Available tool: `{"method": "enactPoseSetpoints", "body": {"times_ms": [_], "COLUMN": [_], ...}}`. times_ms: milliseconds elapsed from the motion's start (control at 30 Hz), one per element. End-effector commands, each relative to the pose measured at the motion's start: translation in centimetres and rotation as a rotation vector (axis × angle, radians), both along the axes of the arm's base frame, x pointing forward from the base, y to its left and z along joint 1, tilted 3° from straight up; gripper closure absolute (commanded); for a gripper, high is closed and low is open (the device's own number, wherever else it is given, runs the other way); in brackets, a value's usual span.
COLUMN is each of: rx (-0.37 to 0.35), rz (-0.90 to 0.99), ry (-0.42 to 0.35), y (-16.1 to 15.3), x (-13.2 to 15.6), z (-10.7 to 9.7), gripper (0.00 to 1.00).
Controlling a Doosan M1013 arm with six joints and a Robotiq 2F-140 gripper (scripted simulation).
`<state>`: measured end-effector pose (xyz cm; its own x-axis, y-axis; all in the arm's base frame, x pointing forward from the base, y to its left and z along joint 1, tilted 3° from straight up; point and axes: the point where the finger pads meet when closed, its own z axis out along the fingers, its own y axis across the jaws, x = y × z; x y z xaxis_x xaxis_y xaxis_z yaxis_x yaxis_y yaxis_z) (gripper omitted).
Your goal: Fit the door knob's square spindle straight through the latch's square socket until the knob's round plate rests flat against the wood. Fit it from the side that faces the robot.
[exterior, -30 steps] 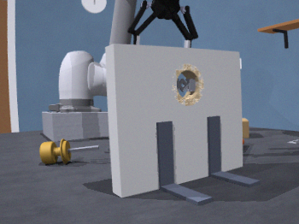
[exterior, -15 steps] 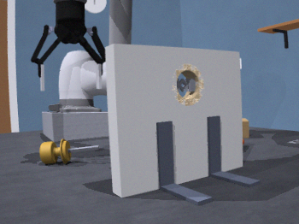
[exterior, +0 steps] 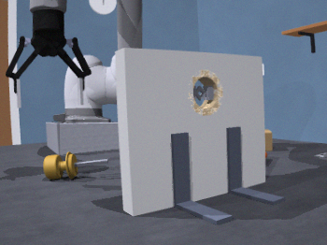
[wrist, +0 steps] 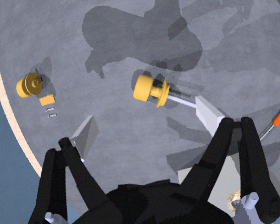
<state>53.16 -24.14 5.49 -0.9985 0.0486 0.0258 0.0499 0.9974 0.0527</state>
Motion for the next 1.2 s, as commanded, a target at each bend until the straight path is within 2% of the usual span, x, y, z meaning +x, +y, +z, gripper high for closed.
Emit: {"method": "enactPoseSetpoints", "body": {"times_ms": [0,167,200,467,533,700,933,1000,1167], "rx": [0.003,0.003,0.002,-0.047,-0.047,-0.049,-0.096,-0.096,-0.108], "rz": [-0.002,-0.002,-0.001,0.172,0.172,0.179,0.345,0.346,0.386], "ry": [-0.004,-0.004,-0.004,-0.043,-0.043,-0.045,-0.082,-0.082,-0.092], "y": [0.1,0.1,0.1,0.2,0.4,0.5,0.6,0.8,0.8], "x": [-0.2,-0.2,-0.2,-0.4,-0.7,-0.7,-0.9,-1.2,-1.2], "z": [-0.1,-0.1,-0.1,-0.4,-1.1,-1.1,-1.5,-2.1,-2.2], "gripper": [0.0,0.0,0.43,0.43,0.43,0.43,0.43,0.43,0.43]}}
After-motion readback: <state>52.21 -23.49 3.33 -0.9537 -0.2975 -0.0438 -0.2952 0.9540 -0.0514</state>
